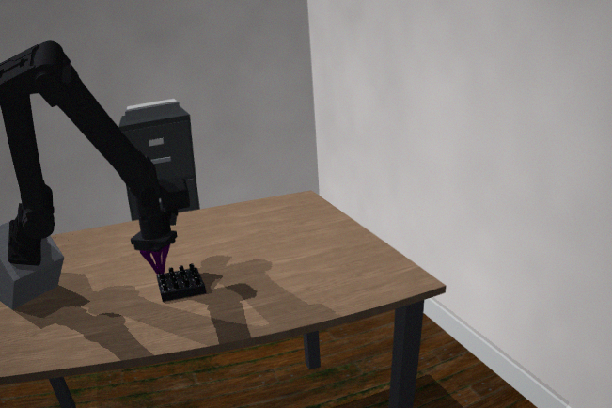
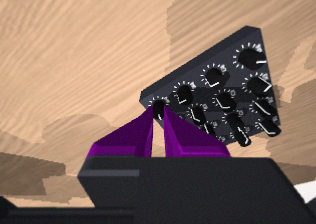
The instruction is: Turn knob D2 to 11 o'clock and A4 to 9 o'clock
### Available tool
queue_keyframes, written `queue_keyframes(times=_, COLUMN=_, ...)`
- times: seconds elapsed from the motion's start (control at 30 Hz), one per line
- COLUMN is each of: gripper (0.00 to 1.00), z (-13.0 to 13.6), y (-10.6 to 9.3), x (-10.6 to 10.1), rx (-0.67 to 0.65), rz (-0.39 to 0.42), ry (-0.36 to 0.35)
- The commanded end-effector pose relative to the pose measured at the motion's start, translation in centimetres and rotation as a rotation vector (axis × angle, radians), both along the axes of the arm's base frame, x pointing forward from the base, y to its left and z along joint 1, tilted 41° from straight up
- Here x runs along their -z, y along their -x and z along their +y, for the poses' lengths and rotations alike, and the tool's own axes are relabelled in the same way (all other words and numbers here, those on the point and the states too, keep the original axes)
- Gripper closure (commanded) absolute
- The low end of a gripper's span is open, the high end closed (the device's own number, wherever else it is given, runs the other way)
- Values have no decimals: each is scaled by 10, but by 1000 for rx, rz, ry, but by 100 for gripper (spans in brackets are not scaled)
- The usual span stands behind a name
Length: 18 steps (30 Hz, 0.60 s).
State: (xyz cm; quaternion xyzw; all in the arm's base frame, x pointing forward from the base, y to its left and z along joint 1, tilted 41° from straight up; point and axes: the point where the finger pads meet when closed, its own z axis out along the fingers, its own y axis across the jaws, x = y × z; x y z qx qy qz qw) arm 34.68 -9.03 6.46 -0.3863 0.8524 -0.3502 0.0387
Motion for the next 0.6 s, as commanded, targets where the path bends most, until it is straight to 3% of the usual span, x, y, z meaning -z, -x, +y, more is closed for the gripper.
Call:
queue_keyframes(times=0.0, gripper=93, z=2, y=-3, x=-1, rx=-112, rz=67, ry=43)
queue_keyframes(times=0.57, gripper=93, z=2, y=-3, x=-1, rx=-212, rz=143, ry=88)
